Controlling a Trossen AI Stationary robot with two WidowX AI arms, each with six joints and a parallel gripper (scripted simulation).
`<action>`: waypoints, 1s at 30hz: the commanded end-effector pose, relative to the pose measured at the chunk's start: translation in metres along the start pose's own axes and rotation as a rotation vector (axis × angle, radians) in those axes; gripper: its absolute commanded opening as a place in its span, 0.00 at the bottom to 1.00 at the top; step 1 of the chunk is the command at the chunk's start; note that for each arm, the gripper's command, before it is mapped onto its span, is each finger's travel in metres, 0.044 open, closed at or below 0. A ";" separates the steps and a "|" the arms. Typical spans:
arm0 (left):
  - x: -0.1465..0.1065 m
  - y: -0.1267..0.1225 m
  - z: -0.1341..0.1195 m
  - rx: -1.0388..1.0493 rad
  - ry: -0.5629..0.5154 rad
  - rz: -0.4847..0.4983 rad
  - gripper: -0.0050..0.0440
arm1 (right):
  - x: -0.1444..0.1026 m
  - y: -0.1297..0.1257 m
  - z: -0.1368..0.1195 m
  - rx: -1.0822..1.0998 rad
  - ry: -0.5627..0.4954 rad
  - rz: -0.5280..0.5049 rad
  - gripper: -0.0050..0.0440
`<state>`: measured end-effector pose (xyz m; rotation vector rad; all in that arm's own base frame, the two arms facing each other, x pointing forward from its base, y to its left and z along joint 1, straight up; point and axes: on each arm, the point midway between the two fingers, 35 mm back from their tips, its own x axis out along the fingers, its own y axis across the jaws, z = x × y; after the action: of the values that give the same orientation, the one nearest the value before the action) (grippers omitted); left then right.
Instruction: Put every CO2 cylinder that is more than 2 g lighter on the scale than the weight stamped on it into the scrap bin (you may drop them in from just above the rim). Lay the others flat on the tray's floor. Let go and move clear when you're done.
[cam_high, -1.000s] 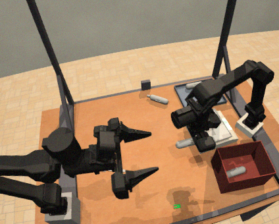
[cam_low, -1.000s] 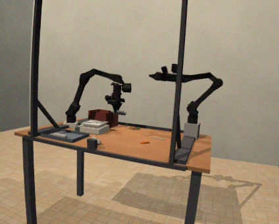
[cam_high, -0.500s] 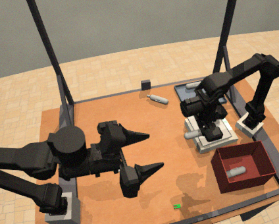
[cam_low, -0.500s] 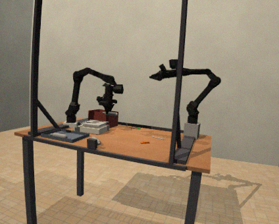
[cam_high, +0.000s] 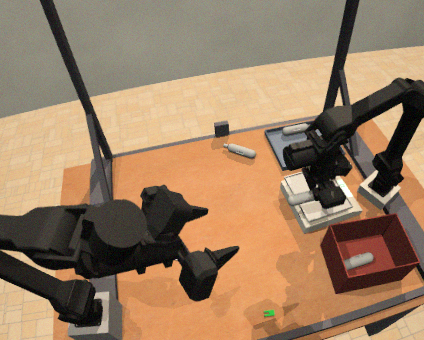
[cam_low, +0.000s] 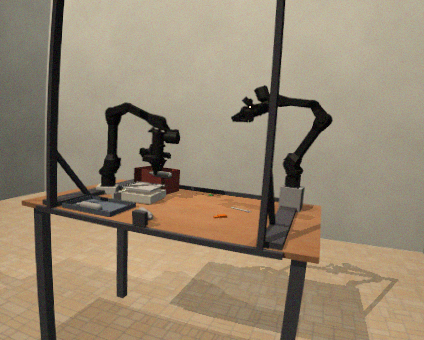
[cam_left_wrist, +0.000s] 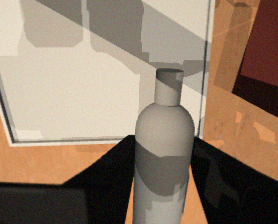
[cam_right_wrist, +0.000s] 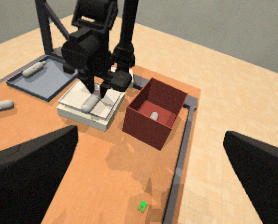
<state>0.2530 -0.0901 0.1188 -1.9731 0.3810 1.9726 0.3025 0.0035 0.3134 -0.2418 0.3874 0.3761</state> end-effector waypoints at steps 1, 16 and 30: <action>-0.008 0.003 0.004 -0.005 0.044 -0.005 0.00 | -0.009 0.004 0.001 -0.001 0.052 0.074 1.00; -0.008 0.003 0.004 0.171 0.052 -0.006 0.00 | 0.015 0.019 -0.019 0.077 0.176 0.147 1.00; -0.005 0.036 0.056 0.170 0.040 -0.003 0.00 | 0.150 0.082 -0.029 0.131 0.260 0.093 1.00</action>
<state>0.1984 -0.0974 0.1153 -1.8660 0.5385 1.8642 0.3655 0.0952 0.2232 -0.1541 0.6875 0.4634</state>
